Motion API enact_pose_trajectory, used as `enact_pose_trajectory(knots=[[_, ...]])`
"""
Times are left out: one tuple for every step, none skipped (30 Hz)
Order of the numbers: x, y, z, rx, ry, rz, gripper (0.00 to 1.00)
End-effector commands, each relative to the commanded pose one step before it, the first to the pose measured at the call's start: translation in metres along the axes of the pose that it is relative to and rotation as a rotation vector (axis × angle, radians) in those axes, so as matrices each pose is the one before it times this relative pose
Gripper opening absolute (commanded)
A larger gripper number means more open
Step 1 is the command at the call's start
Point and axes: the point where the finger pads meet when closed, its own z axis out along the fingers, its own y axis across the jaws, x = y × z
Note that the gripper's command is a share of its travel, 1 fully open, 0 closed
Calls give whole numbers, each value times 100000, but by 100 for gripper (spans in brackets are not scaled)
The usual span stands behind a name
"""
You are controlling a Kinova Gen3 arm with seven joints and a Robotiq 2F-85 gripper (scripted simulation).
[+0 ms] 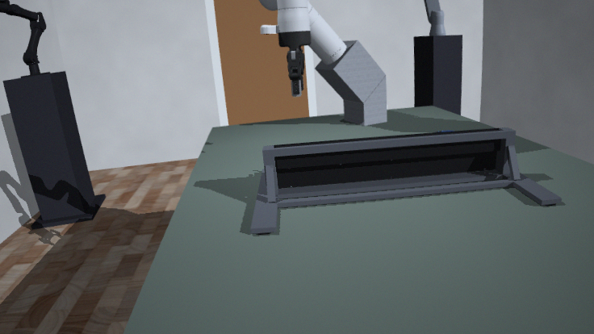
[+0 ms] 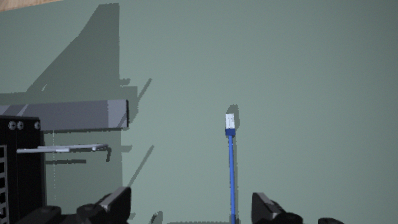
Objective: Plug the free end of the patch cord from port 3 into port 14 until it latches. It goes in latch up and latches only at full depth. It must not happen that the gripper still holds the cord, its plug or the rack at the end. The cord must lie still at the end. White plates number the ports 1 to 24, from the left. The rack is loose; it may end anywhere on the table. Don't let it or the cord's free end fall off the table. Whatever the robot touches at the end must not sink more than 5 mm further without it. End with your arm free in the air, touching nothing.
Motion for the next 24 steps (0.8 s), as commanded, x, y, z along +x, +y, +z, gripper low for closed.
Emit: enact_pose_trajectory(knots=[[49,105,-134,115,-423,167,100],[0,0,0,0,0,0,100],[0,0,0,0,0,0,100],[0,0,0,0,0,0,100],[647,663,-58,-38,-252,-874,100],[0,0,0,0,0,0,100],[0,0,0,0,0,0,100],[0,0,0,0,0,0,100],[0,0,0,0,0,0,100],[0,0,0,0,0,0,100],[0,0,0,0,0,0,100],[0,0,0,0,0,0,100],[0,0,0,0,0,0,100],[577,630,-58,-36,-237,-810,100],[0,0,0,0,0,0,100],[0,0,0,0,0,0,100],[0,0,0,0,0,0,100],[0,0,0,0,0,0,100],[0,0,0,0,0,0,100],[0,0,0,0,0,0,100],[511,592,-56,-34,-220,-743,100],[0,0,0,0,0,0,100],[0,0,0,0,0,0,100],[0,0,0,0,0,0,100]])
